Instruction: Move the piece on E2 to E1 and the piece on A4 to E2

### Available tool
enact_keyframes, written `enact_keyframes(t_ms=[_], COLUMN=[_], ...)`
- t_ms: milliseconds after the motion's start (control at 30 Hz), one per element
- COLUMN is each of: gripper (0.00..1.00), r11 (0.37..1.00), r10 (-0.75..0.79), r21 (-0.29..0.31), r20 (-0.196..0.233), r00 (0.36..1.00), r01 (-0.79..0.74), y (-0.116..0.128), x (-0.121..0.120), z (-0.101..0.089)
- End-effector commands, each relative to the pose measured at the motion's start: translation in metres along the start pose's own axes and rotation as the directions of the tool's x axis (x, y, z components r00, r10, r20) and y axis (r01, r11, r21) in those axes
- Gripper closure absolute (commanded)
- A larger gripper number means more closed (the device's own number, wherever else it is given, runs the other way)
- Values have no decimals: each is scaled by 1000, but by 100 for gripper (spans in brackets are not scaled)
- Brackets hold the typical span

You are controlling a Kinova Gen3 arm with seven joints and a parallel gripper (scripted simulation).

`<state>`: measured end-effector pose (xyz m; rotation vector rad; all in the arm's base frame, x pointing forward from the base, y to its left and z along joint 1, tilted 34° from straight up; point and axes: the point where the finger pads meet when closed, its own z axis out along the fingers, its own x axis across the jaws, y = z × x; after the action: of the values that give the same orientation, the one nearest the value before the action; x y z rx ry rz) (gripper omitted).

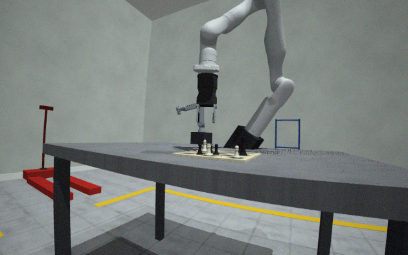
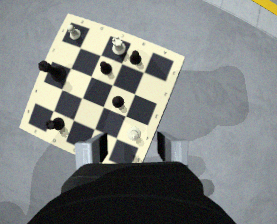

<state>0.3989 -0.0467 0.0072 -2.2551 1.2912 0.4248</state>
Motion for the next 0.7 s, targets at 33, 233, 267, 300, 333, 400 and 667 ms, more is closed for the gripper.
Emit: enact_keyframes(t_ms=[33,233,267,300,333,400,667], gripper=[0,0,0,0,0,0,27], r11=[1000,1000,1000,1000,1000,1000,1000], r10=[-9,-19,-19,-19,-20,-20,-20], r21=[3,4,4,4,4,4,4], r20=[-2,-2,-2,-2,-2,-2,-2], r00=[1000,1000,1000,1000,1000,1000,1000], r01=[9,19,19,19,20,20,20], y=[1,1,1,1,1,1,1], x=[1,1,1,1,1,1,1], z=[-1,-1,-1,-1,-1,-1,-1])
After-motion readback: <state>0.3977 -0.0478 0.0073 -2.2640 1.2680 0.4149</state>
